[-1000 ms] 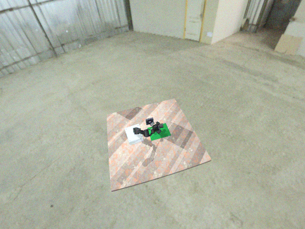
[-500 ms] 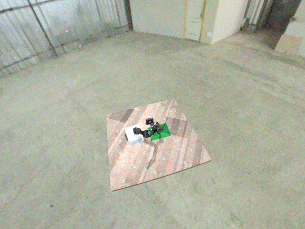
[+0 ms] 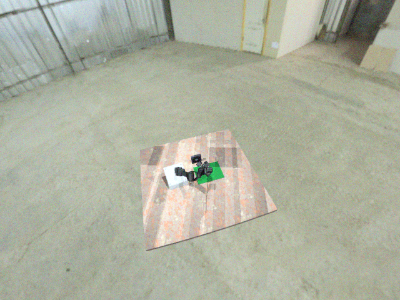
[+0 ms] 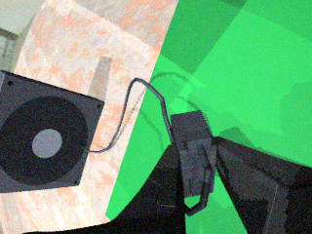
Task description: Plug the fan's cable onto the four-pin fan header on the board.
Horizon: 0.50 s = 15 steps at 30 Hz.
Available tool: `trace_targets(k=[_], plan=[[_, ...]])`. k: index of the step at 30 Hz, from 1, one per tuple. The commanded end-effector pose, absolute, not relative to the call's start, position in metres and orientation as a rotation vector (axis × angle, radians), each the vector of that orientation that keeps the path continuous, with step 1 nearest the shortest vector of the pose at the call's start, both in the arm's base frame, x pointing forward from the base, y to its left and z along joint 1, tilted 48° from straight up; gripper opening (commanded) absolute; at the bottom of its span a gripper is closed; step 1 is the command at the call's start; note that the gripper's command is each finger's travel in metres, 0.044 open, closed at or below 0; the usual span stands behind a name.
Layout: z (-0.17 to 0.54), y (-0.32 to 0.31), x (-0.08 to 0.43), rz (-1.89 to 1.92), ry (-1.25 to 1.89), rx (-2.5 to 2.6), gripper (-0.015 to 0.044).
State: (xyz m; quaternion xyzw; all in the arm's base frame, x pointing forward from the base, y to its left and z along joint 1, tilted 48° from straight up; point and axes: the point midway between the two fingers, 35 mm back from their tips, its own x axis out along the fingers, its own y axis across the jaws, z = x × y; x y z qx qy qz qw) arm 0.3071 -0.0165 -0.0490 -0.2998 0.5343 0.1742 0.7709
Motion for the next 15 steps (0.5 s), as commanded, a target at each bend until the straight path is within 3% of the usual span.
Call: trace_targets(k=[1, 15], plan=[[-0.0475, -0.0163, 0.3071, 0.399, 1.121, -0.647, 0.0000], [-0.0435, -0.0190, 0.3082, 0.453, 0.988, -0.643, 0.0000]])
